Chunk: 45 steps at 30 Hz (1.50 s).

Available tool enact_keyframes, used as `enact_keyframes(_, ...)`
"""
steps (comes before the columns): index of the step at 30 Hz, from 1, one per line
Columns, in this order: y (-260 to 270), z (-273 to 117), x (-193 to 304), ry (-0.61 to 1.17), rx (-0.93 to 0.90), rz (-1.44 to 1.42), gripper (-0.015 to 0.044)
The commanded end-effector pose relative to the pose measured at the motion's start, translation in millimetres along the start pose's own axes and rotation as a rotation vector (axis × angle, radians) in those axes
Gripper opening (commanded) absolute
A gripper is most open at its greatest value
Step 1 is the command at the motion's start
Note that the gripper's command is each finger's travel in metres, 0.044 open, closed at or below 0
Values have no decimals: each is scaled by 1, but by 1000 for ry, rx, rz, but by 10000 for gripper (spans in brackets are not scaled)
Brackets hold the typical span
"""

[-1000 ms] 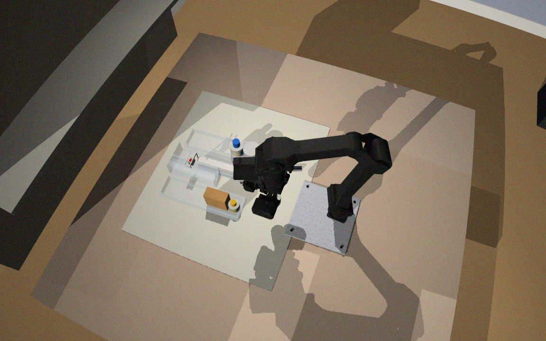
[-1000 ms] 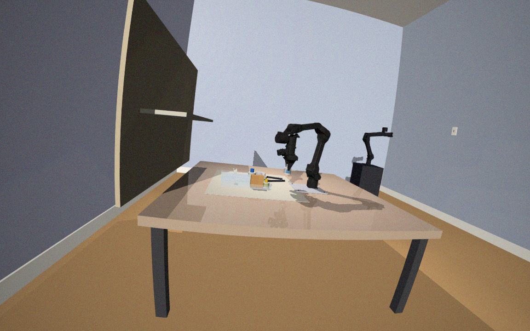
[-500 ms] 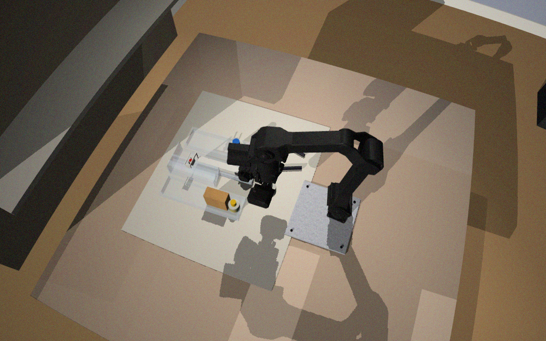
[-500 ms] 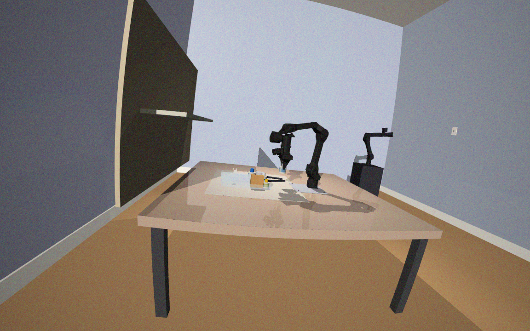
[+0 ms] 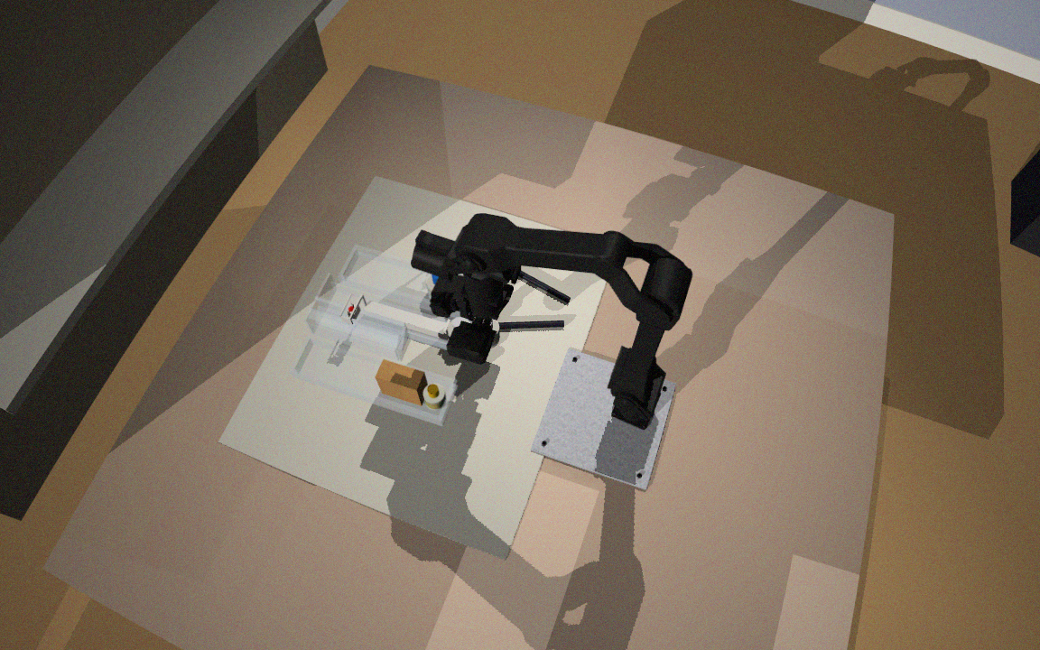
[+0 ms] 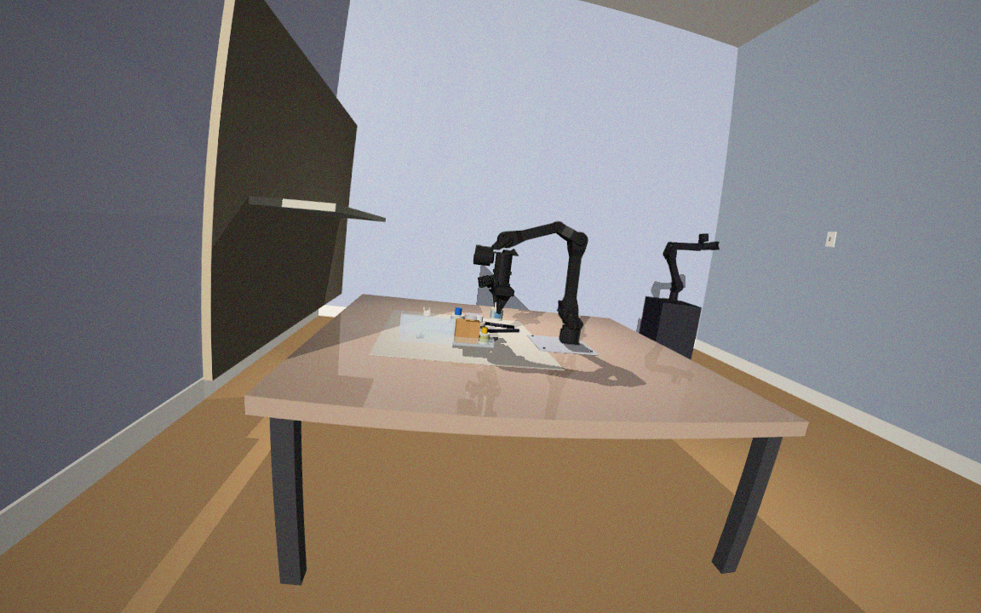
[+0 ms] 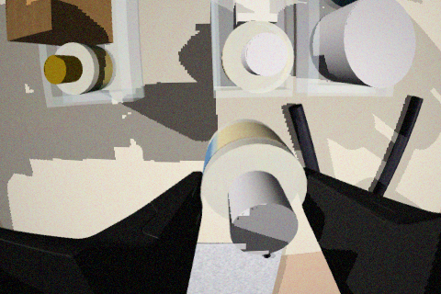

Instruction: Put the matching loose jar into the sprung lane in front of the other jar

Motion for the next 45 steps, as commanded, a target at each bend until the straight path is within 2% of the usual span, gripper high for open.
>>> enact_keyframes(1, -12, 7, -8, 1, -7, -8, 0)
enact_keyframes(14, -11, 30, -8, 1, -7, -8, 0)
enact_keyframes(45, -10, 31, -19, 0, -7, -8, 0)
Point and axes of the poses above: the point midway between the two fingers, 35 mm back from their tips, its own z axis out along the fingers, its own y axis across the jaws, x = y × z, the point moved 10 cm from there along -z, back along the fingers, and after that the axes turned 5 degrees about z, right-handed, at the moved point
